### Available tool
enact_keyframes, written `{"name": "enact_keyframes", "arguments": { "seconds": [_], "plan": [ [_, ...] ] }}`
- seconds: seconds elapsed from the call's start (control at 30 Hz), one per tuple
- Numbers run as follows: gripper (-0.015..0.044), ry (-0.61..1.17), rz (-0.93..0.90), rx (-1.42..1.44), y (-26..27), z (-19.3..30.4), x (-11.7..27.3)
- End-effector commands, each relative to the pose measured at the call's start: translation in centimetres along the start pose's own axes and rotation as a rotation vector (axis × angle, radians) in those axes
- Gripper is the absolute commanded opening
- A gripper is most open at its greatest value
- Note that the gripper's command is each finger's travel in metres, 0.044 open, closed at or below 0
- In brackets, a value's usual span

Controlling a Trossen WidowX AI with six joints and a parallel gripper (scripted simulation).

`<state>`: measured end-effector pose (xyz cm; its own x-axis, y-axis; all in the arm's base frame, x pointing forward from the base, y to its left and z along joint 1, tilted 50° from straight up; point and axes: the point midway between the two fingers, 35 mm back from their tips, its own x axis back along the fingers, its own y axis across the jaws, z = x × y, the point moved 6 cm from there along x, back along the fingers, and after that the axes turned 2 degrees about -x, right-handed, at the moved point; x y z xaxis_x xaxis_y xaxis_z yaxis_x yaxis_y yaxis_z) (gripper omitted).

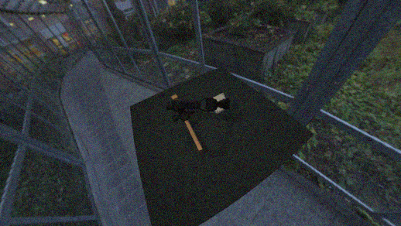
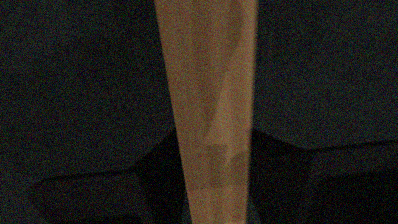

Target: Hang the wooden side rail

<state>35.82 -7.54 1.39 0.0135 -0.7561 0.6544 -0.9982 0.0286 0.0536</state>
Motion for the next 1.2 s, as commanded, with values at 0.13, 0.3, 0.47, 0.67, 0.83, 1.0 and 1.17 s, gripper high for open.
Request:
{"name": "enact_keyframes", "arguments": {
  "seconds": [0.13,0.3,0.47,0.67,0.83,1.0,1.17],
  "plan": [
    [0.0,0.0,0.013,-0.006,0.03,0.22,0.69],
    [0.0,0.0,0.013,-0.006,0.03,0.22,0.78],
    [0.0,0.0,0.013,-0.006,0.03,0.22,0.86],
    [0.0,0.0,0.013,-0.006,0.03,0.22,0.96],
    [0.0,0.0,0.013,-0.006,0.04,0.22,1.04],
    [0.0,0.0,0.013,-0.006,0.04,0.22,1.13],
    [0.0,0.0,0.013,-0.006,0.04,0.22,1.21]
  ]
}}
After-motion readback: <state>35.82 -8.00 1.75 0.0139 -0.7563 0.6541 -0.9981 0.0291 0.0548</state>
